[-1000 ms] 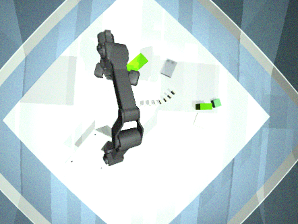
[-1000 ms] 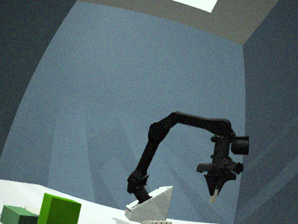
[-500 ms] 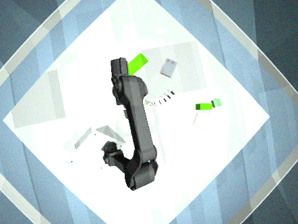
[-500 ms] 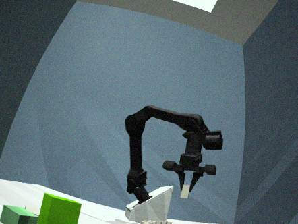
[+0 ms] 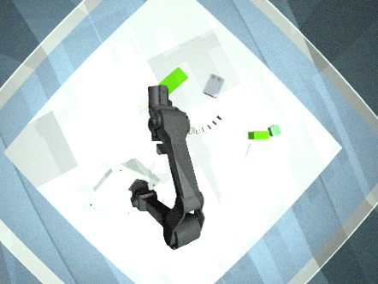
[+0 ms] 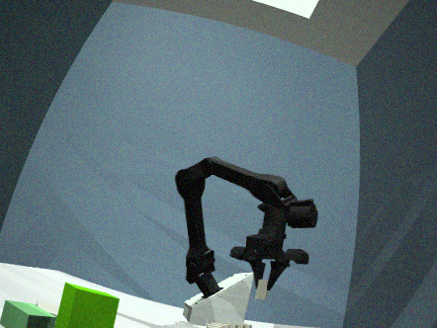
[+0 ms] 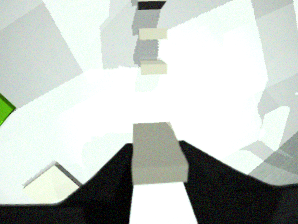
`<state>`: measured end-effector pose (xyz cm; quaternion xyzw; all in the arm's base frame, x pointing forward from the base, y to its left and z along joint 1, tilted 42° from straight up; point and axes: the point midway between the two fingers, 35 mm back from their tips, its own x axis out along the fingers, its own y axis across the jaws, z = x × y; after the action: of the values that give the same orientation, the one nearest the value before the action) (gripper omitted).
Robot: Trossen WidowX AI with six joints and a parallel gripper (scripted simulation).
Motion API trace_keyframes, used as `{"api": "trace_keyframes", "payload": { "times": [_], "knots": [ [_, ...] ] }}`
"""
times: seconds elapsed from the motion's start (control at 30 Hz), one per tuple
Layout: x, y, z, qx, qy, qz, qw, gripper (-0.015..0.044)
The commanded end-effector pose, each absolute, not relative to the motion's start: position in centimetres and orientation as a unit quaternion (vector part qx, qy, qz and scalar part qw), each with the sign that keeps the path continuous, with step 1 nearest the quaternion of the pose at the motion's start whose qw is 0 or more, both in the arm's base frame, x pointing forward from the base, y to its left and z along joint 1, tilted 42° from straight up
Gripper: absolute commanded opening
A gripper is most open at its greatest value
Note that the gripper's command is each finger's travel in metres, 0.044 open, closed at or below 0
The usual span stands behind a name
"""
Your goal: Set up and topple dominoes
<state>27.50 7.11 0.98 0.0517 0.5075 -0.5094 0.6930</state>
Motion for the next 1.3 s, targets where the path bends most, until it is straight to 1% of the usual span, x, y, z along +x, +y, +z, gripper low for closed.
{"api": "trace_keyframes", "payload": {
  "times": [0.0, 0.5, 0.9, 1.27],
  "knots": [
    [27.5, 5.6, -0.7, 0.046, 0.51, -0.511, 0.691, 0.0107],
    [26.5, -0.2, -6.7, 0.044, 0.507, -0.513, 0.691, 0.0107],
    [26.4, -0.5, -6.9, 0.044, 0.507, -0.513, 0.691, 0.0107],
    [26.4, -0.5, -6.9, 0.044, 0.507, -0.513, 0.691, 0.0396]
  ]
}}
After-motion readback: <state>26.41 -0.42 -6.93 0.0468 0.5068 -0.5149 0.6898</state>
